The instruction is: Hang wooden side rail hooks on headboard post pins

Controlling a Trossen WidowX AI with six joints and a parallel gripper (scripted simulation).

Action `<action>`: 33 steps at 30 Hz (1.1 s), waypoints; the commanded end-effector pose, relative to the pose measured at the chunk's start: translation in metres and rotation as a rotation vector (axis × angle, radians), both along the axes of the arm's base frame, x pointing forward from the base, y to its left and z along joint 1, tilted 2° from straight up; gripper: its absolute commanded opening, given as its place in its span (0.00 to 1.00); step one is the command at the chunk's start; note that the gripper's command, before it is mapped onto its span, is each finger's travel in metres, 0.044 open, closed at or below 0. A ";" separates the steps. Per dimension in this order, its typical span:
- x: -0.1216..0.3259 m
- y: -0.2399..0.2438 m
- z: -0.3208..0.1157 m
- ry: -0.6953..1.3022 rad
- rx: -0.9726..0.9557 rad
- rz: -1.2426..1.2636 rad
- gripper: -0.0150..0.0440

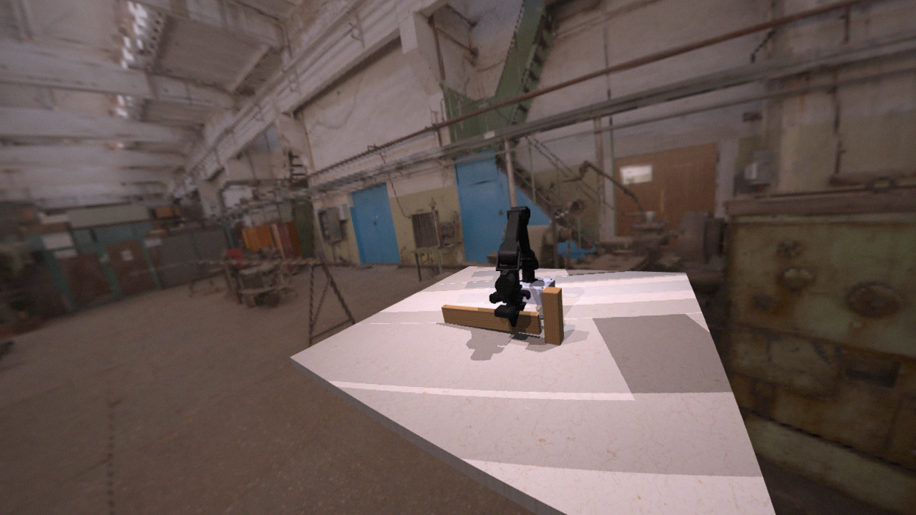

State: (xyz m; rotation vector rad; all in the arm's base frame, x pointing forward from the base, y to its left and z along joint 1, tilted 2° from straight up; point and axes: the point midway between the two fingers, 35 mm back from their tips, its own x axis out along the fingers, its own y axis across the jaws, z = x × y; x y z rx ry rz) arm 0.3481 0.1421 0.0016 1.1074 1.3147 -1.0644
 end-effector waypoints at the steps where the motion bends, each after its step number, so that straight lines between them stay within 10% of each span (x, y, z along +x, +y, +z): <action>1: 0.002 0.002 0.002 -0.007 0.006 -0.002 0.25; 33: 0.000 0.005 0.002 -0.007 0.007 -0.002 0.25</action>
